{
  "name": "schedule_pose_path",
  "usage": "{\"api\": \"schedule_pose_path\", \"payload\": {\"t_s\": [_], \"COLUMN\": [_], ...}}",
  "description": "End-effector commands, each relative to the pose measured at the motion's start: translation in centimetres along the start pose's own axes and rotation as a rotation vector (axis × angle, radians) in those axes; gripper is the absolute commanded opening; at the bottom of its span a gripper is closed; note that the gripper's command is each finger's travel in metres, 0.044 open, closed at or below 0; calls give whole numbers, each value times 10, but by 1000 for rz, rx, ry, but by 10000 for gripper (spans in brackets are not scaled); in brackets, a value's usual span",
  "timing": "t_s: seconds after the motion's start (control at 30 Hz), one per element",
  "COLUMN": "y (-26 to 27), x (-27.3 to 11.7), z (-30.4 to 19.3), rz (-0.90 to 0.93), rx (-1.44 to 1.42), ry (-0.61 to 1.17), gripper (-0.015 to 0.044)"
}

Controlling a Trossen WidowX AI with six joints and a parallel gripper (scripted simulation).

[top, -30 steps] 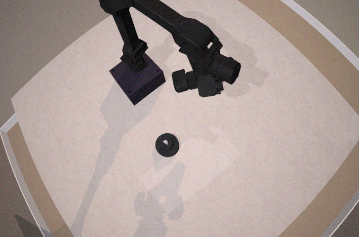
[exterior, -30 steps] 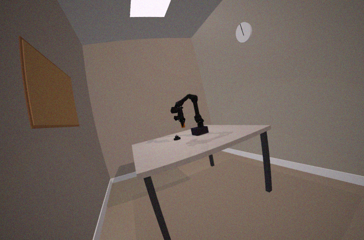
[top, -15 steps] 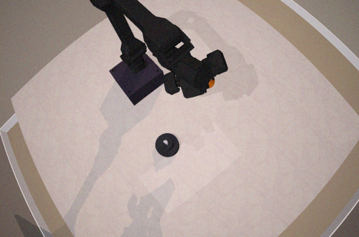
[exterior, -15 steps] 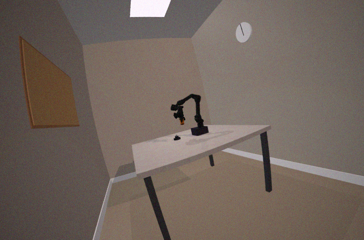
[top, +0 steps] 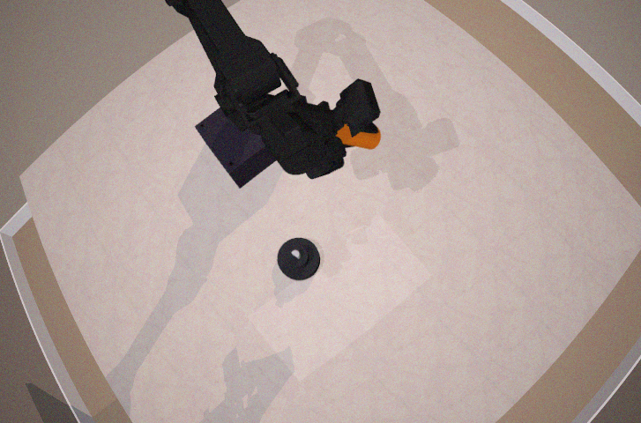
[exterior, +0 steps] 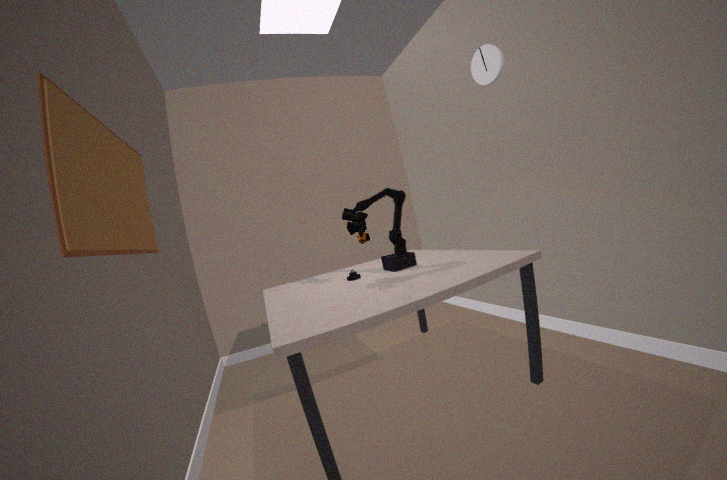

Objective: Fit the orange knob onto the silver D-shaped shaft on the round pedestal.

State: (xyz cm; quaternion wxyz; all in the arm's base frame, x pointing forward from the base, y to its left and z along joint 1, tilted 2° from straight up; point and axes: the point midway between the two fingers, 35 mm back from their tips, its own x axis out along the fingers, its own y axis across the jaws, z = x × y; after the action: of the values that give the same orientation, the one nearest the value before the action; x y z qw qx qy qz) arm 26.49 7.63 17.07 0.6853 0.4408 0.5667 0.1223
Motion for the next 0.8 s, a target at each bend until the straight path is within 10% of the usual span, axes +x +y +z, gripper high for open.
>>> {"api": "schedule_pose_path", "payload": {"t_s": [0.0,0.77], "y": [7,2], "x": [-11,-11], "z": [0,1], "rz": [110,205], "rx": [-16,-5], "ry": [-6,-4], "gripper": [0,0]}}
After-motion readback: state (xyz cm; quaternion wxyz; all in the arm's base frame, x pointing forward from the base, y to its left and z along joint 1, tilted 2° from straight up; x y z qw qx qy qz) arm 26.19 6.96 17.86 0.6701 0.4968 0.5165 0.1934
